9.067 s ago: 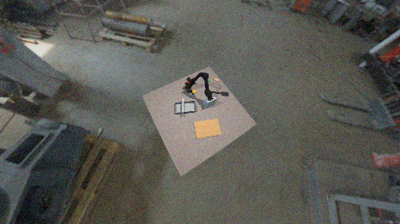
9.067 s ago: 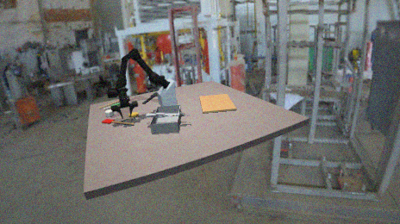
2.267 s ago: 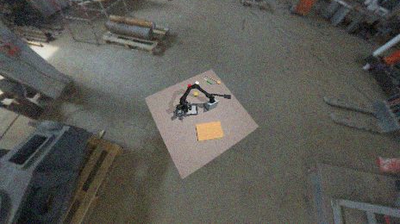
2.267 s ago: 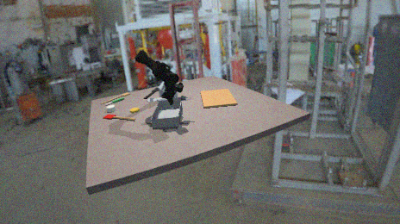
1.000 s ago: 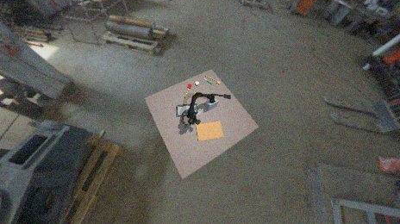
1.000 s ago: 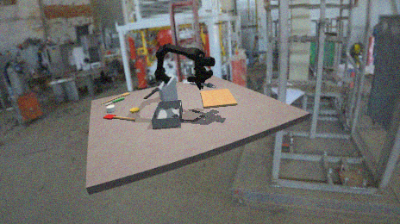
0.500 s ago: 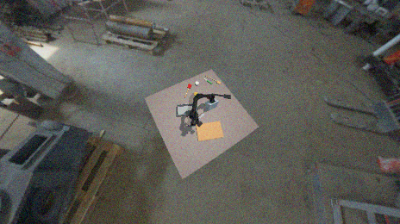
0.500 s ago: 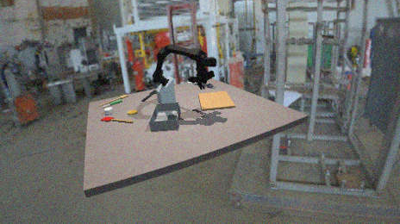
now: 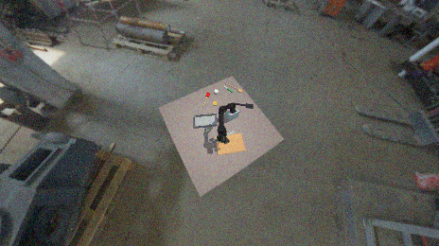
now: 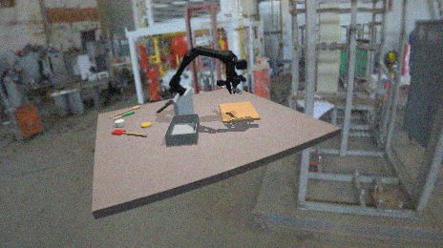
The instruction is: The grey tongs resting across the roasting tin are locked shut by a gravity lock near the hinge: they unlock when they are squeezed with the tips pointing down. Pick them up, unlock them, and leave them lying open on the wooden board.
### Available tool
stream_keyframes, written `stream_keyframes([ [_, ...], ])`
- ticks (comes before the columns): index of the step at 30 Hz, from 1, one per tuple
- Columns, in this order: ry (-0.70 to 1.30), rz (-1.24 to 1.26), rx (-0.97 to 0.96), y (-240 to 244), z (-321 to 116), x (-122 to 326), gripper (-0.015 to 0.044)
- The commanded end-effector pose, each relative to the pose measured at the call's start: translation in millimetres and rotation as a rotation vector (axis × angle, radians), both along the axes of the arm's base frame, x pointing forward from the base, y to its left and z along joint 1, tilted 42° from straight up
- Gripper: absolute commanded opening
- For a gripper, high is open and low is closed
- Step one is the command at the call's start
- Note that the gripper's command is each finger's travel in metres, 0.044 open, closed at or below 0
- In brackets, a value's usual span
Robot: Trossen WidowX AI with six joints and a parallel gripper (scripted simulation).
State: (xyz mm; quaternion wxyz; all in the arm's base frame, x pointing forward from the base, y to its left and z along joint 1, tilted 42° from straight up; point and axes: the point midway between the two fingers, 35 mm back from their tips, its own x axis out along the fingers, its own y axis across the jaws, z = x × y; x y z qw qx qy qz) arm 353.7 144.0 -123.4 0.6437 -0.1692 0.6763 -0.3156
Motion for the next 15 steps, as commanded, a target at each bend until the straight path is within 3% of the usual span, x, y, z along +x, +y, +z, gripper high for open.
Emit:
stream_keyframes([
  [1, -0.056, -0.067, -0.004, 22, -13, -15, -0.0150],
  [15, -0.213, -0.264, -0.044, 67, -52, -64, -0.0150],
])
